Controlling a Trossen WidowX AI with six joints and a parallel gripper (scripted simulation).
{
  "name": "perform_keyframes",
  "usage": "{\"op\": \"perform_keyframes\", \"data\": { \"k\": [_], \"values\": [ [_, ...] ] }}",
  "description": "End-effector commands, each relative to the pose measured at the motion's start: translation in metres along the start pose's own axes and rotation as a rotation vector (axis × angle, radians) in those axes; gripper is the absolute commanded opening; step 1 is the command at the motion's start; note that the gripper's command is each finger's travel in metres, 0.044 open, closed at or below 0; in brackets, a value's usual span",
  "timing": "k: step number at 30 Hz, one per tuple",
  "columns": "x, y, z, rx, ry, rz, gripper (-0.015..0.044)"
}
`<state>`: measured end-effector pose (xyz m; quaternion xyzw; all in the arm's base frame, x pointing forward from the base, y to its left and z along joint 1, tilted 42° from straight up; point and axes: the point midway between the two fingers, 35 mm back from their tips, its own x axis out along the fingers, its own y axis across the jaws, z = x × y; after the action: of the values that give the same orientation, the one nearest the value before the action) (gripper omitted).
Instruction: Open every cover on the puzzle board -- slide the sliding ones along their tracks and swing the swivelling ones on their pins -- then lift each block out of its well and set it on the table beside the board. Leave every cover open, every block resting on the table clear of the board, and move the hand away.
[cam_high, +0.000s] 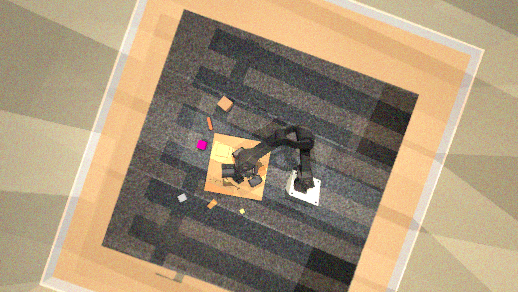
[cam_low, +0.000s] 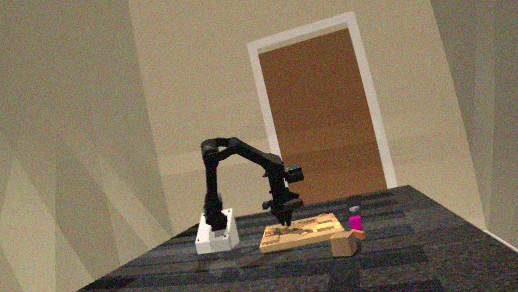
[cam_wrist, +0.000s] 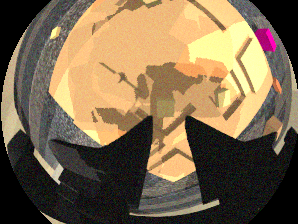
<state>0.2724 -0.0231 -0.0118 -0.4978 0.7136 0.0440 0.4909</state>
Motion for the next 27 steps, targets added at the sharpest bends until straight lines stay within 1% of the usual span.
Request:
{"op": "perform_keyframes", "data": {
  "k": [1, 27],
  "values": [
    [0.003, 0.0, 0.0, -0.007, 0.002, -0.003, 0.0144],
    [0.022, 0.0, 0.0, -0.007, 0.002, -0.004, 0.0144]
  ]
}}
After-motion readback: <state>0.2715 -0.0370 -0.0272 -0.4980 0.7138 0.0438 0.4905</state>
